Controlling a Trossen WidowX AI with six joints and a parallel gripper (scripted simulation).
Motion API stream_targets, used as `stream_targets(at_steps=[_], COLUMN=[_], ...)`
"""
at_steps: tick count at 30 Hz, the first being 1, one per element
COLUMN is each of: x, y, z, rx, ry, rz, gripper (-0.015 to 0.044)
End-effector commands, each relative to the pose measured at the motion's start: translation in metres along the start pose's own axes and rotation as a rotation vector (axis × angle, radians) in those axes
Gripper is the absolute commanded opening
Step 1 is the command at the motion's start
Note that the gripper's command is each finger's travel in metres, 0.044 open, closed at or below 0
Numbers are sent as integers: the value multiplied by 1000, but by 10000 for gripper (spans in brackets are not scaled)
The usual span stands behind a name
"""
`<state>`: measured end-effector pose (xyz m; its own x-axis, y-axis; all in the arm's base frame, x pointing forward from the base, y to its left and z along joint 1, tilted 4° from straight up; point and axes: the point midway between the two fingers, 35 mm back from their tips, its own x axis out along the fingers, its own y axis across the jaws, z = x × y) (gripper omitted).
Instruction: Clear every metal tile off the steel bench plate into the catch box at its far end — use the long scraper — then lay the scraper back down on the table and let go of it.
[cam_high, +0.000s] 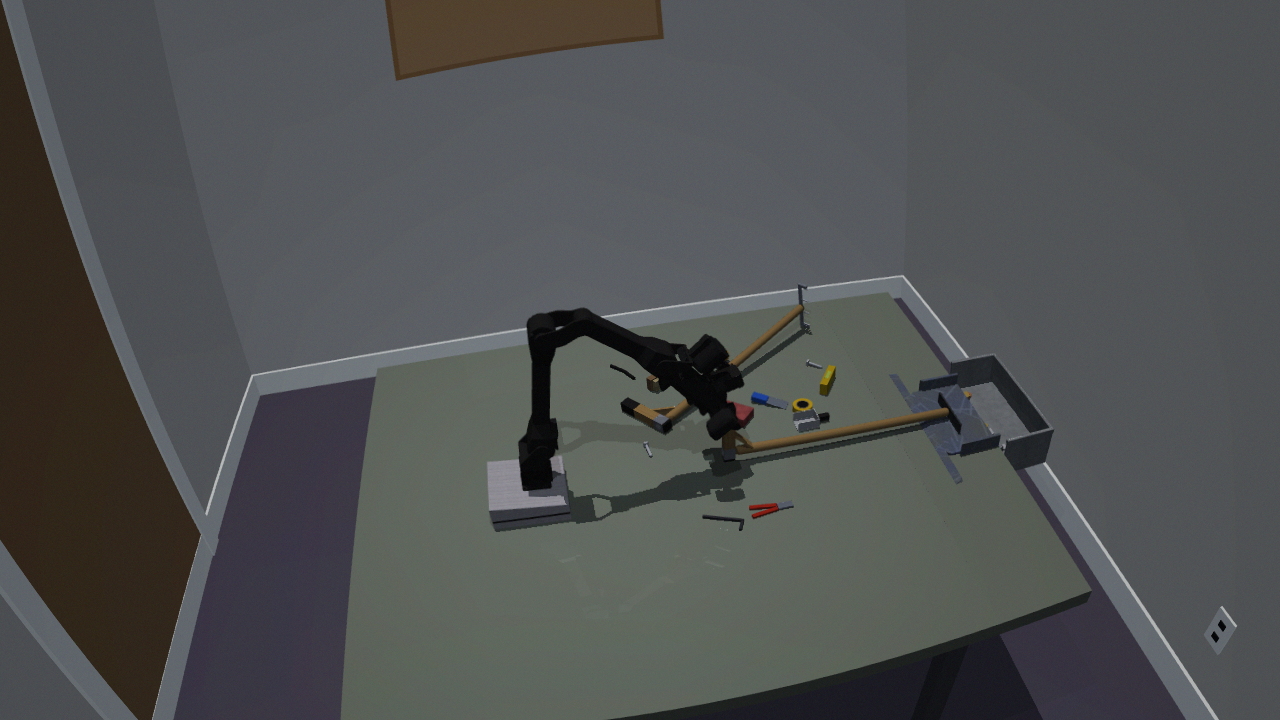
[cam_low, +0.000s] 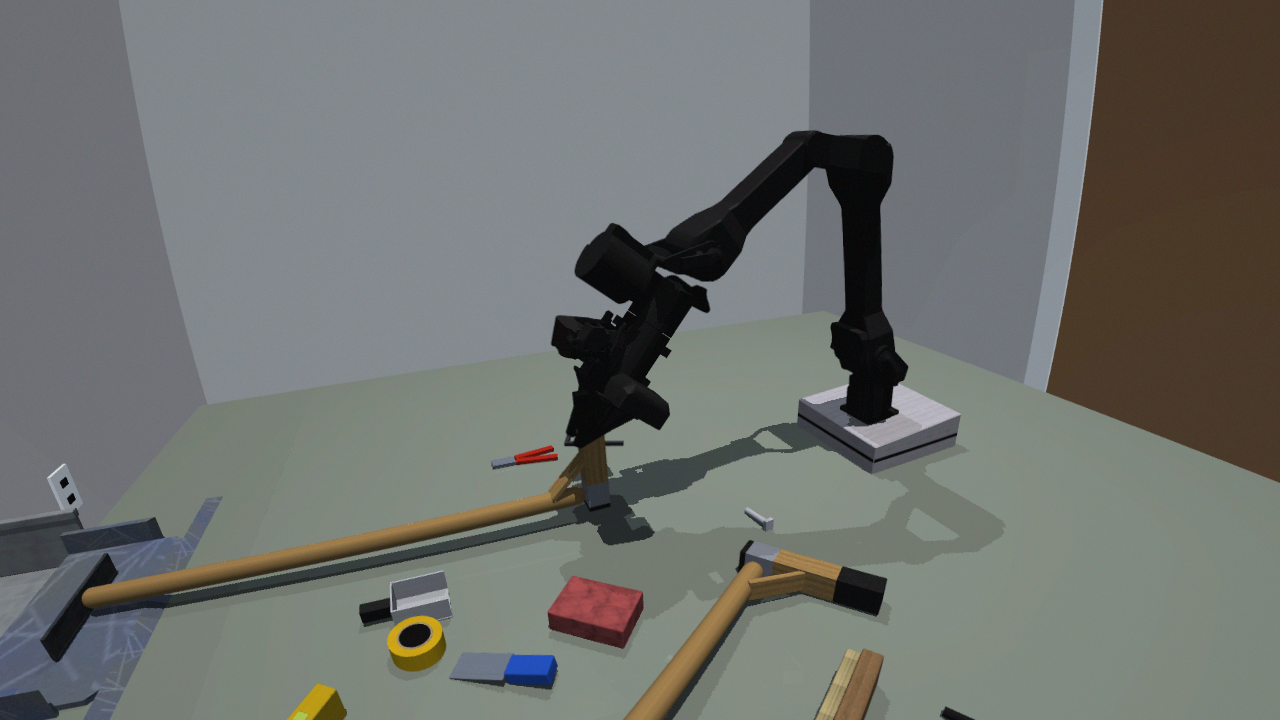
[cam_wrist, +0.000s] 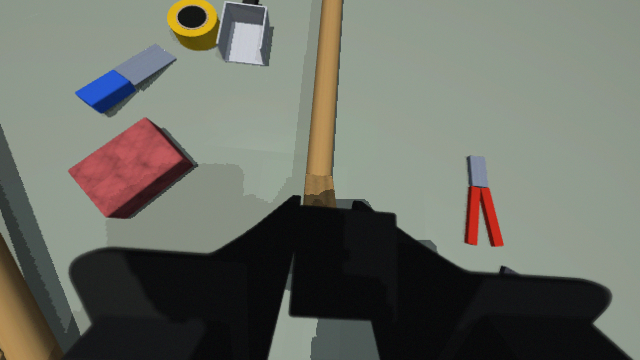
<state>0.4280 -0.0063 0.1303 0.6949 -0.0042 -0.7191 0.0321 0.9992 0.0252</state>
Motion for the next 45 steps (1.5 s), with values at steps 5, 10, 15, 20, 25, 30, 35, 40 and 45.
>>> stream_targets(at_steps=[5,10,15,20,25,30,35,40,45], x=[-10,-14,-18,-22,-26,-29,-33,-36,-40], y=[0,0,0,-1,-1,-1,-1,-1,-1], z=[-4,-9,-14,-19,-24,-29,-35,-40,-46], rx=[4,5,5,5,5,5,5,5,5], ry=[-16,-16,-16,-16,-16,-16,-17,-17,-17], rz=[-3,-3,-3,-3,-4,-4,-4,-4,-4], gripper=[0,0,0,0,0,0,0,0,0])
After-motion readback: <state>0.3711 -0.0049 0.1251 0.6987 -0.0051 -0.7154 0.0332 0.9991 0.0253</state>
